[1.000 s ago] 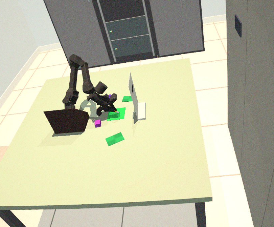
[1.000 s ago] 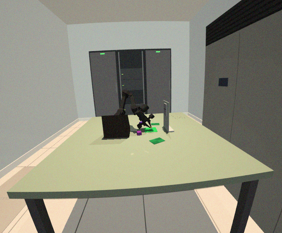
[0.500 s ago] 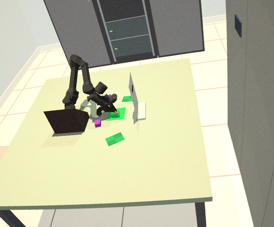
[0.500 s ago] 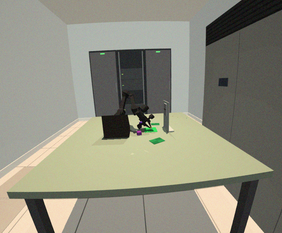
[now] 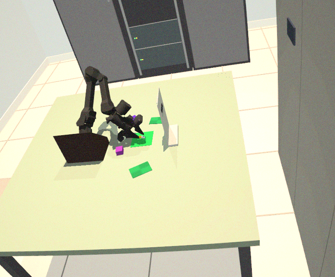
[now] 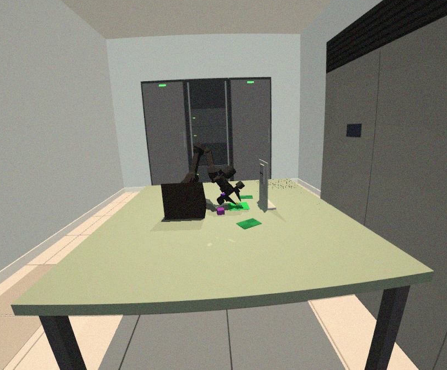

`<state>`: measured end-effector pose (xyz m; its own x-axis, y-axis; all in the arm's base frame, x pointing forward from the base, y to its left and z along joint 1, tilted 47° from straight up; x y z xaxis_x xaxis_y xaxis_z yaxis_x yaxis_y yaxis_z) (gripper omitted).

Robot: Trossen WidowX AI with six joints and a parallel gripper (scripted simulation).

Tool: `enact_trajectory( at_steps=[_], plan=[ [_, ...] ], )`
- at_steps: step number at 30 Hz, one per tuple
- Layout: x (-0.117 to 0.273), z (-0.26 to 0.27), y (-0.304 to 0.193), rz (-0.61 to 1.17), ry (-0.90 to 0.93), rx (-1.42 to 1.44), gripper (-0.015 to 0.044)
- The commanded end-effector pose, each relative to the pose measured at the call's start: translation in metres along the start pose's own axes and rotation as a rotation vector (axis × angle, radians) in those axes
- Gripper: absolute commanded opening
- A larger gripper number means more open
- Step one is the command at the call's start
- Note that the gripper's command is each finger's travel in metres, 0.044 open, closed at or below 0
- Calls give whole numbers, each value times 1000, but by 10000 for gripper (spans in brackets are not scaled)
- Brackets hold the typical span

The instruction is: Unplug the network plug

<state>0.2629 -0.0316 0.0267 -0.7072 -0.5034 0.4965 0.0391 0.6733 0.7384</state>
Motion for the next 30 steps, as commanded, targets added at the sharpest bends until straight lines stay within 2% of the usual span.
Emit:
enact_trajectory(
  at_steps=[1,30],
  plan=[
    [5,-2,0,-3,-4,8,156],
    [32,-8,-3,5,-2,6,156]
  ],
)
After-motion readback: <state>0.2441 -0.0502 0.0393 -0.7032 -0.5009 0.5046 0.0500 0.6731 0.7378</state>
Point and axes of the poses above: the point midway between the two fingers, 35 mm back from their tips, its own x axis back along the fingers, its own z axis across the jaws, y = z × x, the point moved 4 cm from there along x, back along the fingers, and after that the axes turned 2 degrees about -x, right-handed, at the moved point
